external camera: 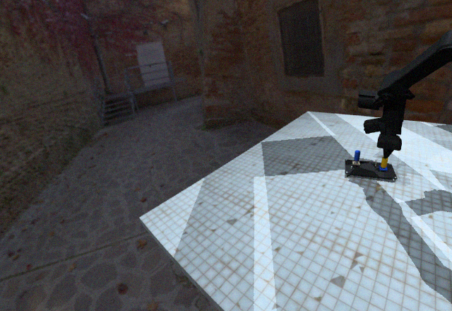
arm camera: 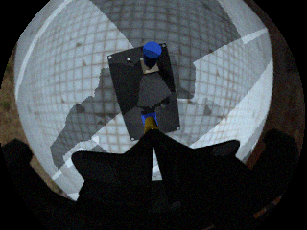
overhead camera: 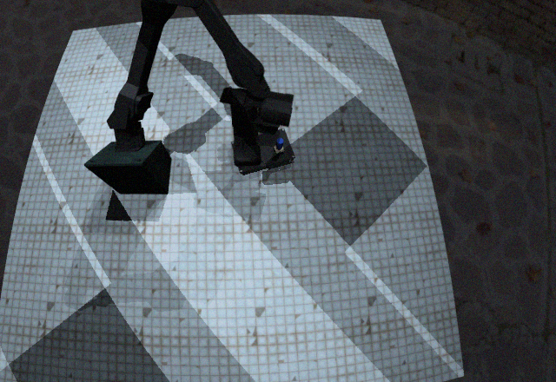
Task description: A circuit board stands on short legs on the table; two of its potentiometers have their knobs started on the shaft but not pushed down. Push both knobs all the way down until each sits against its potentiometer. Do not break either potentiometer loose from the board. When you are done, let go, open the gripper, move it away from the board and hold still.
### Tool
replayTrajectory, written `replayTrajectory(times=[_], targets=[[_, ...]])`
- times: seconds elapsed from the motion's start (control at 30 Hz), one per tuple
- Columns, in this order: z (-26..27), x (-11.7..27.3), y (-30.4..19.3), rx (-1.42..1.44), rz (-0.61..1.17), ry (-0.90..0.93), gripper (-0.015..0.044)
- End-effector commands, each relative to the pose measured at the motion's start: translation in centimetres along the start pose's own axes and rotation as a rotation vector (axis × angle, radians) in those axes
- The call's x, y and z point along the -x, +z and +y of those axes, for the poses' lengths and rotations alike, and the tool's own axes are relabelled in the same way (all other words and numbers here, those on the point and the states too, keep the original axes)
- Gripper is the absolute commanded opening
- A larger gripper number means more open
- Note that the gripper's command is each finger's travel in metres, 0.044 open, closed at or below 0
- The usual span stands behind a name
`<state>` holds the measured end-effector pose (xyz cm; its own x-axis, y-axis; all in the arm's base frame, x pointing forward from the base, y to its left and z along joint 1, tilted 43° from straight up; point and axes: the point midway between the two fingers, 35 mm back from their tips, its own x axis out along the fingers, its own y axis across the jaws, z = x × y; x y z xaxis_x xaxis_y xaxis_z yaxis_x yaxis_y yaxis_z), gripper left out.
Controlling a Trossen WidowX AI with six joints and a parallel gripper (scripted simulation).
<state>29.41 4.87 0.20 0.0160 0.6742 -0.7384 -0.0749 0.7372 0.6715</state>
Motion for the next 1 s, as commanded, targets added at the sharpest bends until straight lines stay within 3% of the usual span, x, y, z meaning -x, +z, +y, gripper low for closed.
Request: replayTrajectory(times=[0.0, 0.17, 0.43, 0.7, 0.97], targets=[[0.0, 0.8, 0.1, 0.006, -0.003, -0.001, 0.0], [0.0, 1.4, 0.1, 0.006, -0.003, -0.001, 0.0], [0.0, 0.8, -0.1, -0.002, 0.004, 0.004, 0.021], [0.1, 3.5, 5.6, 0.005, -0.002, 0.0, 0.0], [0.2, 5.3, 8.9, 0.009, -0.006, -0.002, 0.0]])
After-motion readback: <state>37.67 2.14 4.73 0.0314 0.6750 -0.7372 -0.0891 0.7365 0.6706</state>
